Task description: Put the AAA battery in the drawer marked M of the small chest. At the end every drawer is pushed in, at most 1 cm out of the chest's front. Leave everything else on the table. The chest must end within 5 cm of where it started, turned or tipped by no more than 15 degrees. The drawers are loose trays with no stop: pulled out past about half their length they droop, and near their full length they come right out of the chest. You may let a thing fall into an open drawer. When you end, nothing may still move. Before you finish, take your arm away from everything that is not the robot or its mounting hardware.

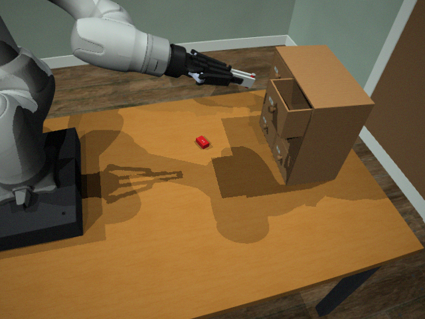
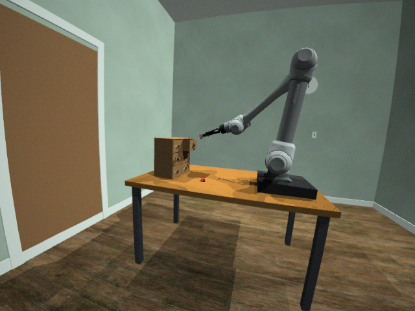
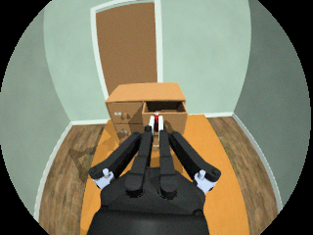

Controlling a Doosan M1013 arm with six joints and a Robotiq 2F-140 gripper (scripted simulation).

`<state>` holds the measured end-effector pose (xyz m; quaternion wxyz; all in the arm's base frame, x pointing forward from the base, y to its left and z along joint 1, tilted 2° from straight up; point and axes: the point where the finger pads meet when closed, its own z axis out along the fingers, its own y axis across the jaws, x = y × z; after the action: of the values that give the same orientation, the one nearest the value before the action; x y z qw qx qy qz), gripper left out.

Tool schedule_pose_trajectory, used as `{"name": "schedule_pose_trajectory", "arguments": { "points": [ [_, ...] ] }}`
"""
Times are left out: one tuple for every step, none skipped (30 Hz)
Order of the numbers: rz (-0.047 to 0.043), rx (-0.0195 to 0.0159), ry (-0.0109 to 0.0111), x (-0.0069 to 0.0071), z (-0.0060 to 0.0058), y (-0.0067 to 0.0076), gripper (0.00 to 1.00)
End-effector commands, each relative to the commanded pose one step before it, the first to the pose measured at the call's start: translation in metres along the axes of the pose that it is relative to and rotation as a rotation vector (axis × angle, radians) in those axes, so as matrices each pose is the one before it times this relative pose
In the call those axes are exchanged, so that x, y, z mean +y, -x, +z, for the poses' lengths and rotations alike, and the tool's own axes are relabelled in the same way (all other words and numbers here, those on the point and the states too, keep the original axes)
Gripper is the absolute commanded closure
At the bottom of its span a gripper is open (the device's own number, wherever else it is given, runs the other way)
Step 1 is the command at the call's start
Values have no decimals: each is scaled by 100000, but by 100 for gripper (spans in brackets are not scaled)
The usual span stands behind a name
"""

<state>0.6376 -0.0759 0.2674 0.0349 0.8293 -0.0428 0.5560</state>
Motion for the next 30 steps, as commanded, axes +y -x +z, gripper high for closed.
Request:
{"name": "schedule_pose_trajectory", "arguments": {
  "points": [
    [10, 17, 27, -2, 1083, -401, 97],
    [0, 0, 0, 0, 382, -139, 97],
    [0, 0, 0, 0, 387, -141, 97],
    [0, 0, 0, 0, 390, -142, 97],
    [0, 0, 0, 0, 393, -143, 97],
    [0, 0, 0, 0, 395, -144, 97],
    [0, 0, 0, 0, 395, -144, 97],
    [0, 0, 0, 0, 395, -144, 97],
    [0, 0, 0, 0, 0, 0, 97],
    [0, 0, 0, 0, 0, 0, 97],
    [0, 0, 0, 0, 393, -143, 97],
    [0, 0, 0, 0, 390, -142, 97],
    [0, 0, 0, 0, 386, -140, 97],
    [0, 0, 0, 0, 381, -139, 97],
    [0, 0, 0, 0, 374, -135, 97],
    [0, 0, 0, 0, 367, -133, 97],
    [0, 0, 0, 0, 359, -131, 97],
    [0, 0, 0, 0, 350, -127, 97],
    [0, 0, 0, 0, 340, -124, 97],
    [0, 0, 0, 0, 328, -120, 97],
    [0, 0, 0, 0, 316, -115, 97],
    [0, 0, 0, 0, 303, -110, 97],
    [0, 0, 0, 0, 289, -105, 97],
    [0, 0, 0, 0, 275, -99, 97],
    [0, 0, 0, 0, 260, -95, 97],
    [0, 0, 0, 0, 0, 0, 97],
    [0, 0, 0, 0, 0, 0, 97],
    [0, 0, 0, 0, 244, -88, 97],
    [0, 0, 0, 0, 228, -83, 97],
    [0, 0, 0, 0, 211, -77, 97]
  ]
}}
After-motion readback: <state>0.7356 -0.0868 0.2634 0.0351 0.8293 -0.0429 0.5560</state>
